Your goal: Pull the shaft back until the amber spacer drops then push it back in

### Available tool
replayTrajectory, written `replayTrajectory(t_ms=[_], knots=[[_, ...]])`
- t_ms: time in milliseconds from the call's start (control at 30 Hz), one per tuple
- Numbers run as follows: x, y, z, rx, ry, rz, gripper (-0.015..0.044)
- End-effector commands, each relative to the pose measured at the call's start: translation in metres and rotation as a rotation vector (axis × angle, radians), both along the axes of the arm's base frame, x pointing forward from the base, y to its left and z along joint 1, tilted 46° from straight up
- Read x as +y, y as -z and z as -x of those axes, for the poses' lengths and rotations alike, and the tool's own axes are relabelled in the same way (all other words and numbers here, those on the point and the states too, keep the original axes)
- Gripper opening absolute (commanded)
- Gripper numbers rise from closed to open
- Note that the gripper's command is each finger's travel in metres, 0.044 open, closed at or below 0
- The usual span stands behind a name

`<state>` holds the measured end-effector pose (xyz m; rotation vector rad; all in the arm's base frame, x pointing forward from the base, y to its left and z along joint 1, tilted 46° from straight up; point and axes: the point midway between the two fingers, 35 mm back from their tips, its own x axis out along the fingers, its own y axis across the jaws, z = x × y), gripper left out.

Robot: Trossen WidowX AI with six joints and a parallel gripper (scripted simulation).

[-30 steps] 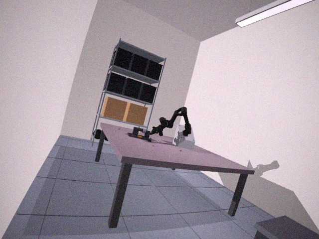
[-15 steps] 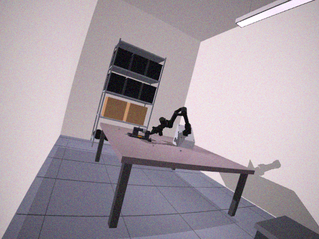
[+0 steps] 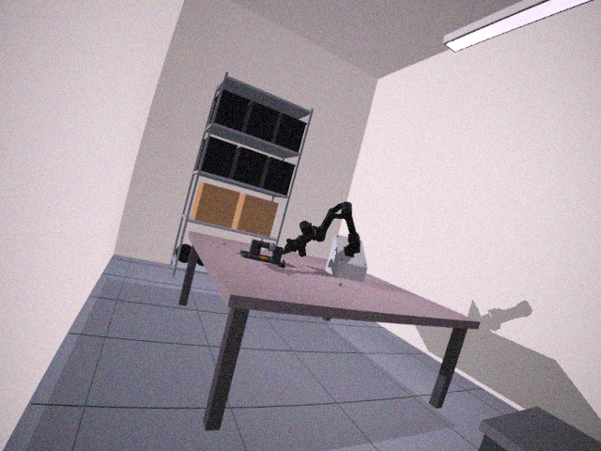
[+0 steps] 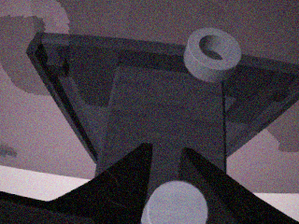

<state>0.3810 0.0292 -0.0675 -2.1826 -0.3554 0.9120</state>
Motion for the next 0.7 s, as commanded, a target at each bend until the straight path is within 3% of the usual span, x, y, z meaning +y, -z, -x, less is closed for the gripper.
replayTrajectory(t_ms=[0,333,667], knots=[[-0.0011,-0.0013,-0.0040,-0.007,0.005,0.002,0.0000],[-0.0010,-0.0012,-0.0043,-0.007,0.005,0.002,0.0000],[0.0000,0.0000,-0.0003,0.000,0.000,0.000,0.0263]])
